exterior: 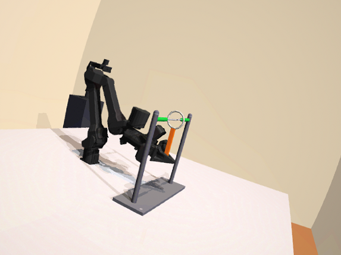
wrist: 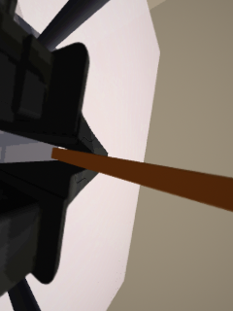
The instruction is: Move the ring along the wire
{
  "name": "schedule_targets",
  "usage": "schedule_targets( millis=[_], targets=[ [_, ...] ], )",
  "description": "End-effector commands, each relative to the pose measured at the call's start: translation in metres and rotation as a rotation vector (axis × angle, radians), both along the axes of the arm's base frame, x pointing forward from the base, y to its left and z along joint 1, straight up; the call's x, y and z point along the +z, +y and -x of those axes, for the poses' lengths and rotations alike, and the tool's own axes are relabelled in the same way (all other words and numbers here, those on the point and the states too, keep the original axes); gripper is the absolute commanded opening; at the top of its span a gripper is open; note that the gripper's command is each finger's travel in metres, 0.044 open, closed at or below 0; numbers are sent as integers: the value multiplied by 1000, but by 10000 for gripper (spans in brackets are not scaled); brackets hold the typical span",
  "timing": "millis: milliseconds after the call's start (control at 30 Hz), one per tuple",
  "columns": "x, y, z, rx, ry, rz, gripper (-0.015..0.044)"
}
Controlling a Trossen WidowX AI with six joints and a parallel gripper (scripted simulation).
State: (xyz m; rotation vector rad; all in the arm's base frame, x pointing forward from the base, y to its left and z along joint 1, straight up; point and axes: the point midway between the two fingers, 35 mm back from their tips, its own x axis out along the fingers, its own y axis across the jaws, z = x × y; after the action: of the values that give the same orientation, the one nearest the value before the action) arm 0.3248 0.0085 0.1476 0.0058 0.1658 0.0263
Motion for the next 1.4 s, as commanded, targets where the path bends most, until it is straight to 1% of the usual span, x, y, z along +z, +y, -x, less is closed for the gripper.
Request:
schedule_targets(
  millis=[0,1367],
  targets=[
    [0,5,0,-2,2,-10,-150],
    [1,44,1,8,4,3,-150]
  ],
)
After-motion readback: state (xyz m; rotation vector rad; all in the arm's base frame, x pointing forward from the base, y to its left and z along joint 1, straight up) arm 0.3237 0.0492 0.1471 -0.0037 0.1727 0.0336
